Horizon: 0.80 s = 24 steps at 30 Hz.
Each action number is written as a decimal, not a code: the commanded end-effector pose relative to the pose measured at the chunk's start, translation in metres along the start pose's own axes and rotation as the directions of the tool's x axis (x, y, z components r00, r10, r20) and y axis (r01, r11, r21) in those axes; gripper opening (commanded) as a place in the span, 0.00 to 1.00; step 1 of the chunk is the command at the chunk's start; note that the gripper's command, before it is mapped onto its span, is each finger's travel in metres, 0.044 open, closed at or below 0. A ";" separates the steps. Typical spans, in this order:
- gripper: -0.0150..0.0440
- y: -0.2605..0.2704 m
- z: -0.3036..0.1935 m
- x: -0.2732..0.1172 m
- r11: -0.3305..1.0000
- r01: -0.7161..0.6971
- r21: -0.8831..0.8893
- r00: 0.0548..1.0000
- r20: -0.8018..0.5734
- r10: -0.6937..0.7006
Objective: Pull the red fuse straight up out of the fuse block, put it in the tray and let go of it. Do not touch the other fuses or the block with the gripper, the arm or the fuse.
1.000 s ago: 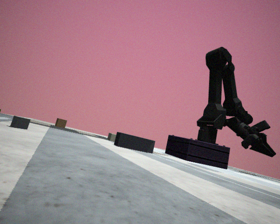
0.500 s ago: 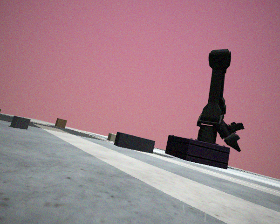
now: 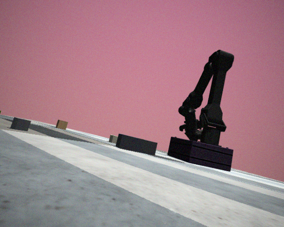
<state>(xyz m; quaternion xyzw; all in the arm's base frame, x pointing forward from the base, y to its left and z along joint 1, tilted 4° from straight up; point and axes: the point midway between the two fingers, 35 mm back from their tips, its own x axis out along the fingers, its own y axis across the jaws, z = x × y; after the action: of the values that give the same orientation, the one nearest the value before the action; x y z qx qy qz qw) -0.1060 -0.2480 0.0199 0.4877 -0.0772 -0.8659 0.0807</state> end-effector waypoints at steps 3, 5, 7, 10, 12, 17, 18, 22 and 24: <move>0.38 0.029 -0.087 -0.048 0.959 -0.152 -0.240 0.976 -0.187 0.108; 0.38 0.031 -0.113 -0.066 0.932 -0.198 -0.304 0.962 -0.242 0.126; 0.38 0.029 -0.138 -0.084 0.898 -0.244 -0.366 0.946 -0.295 0.136; 0.38 0.020 -0.174 -0.111 0.835 -0.308 -0.455 0.918 -0.374 0.135; 0.38 0.009 -0.197 -0.129 0.784 -0.348 -0.514 0.898 -0.423 0.120; 0.38 -0.031 -0.248 -0.173 0.632 -0.436 -0.640 0.850 -0.523 0.057; 0.38 -0.041 -0.256 -0.181 0.598 -0.452 -0.662 0.842 -0.538 0.040; 0.38 -0.086 -0.282 -0.212 0.441 -0.510 -0.739 0.813 -0.581 -0.032; 0.38 -0.111 -0.292 -0.226 0.355 -0.534 -0.767 0.803 -0.592 -0.071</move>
<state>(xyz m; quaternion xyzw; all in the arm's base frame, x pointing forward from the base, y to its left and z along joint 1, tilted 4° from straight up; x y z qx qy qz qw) 0.2252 -0.1573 0.0333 0.5760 0.2923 -0.6176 0.4487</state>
